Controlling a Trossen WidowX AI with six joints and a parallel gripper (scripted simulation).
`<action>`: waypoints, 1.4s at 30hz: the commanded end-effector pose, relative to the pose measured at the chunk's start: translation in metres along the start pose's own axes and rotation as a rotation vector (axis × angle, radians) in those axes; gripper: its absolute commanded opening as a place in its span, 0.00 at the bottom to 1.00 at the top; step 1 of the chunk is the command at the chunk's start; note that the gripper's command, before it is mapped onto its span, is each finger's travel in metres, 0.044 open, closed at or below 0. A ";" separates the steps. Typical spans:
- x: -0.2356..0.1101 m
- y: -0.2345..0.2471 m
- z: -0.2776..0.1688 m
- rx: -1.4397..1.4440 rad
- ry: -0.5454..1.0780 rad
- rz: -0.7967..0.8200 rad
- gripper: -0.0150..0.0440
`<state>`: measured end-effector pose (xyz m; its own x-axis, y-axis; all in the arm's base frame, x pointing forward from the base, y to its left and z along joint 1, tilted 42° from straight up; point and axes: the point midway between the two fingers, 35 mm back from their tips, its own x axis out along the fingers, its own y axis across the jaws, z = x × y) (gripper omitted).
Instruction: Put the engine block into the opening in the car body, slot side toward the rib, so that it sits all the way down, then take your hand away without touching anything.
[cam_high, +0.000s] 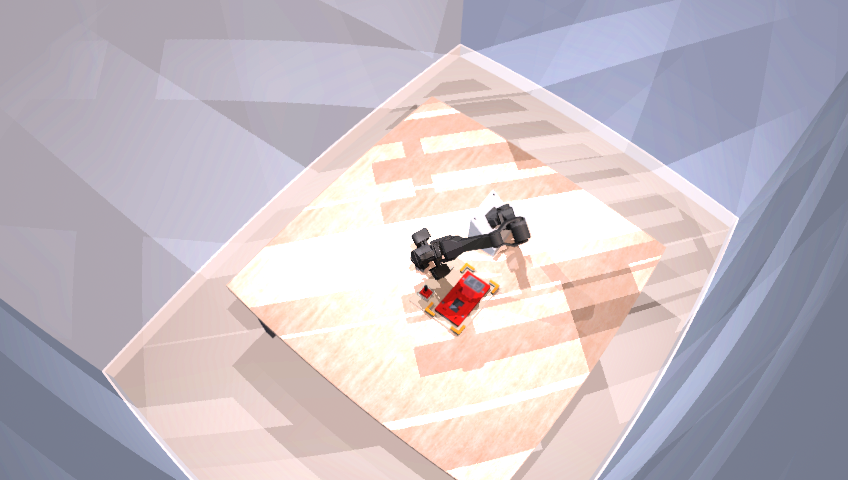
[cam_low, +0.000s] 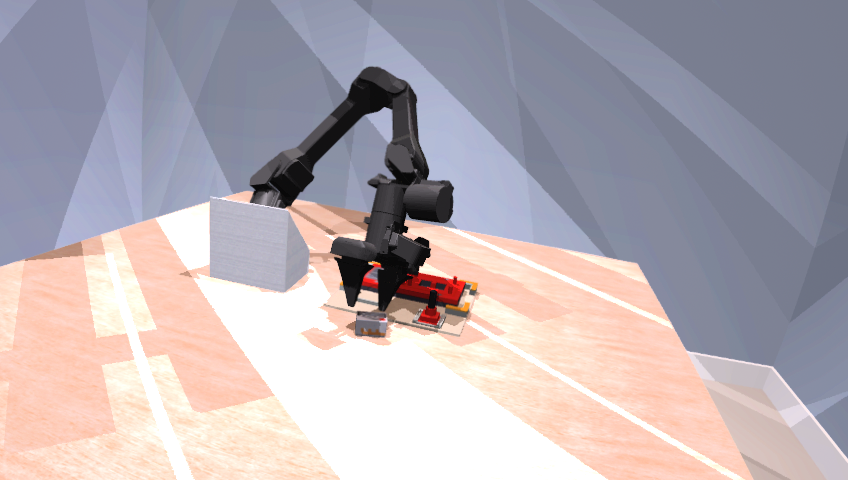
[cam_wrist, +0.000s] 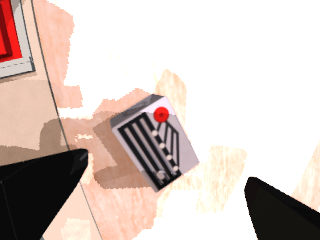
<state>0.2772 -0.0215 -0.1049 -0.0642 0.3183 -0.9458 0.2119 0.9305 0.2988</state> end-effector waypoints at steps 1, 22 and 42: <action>0.000 -0.002 0.001 -0.092 0.028 0.052 1.00; -0.021 -0.012 0.012 -0.639 -0.017 0.395 1.00; 0.006 -0.010 0.014 -0.639 -0.018 0.395 1.00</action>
<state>0.2909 -0.0371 -0.1111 -0.0742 0.6466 -0.7592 -0.3997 0.6782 0.6167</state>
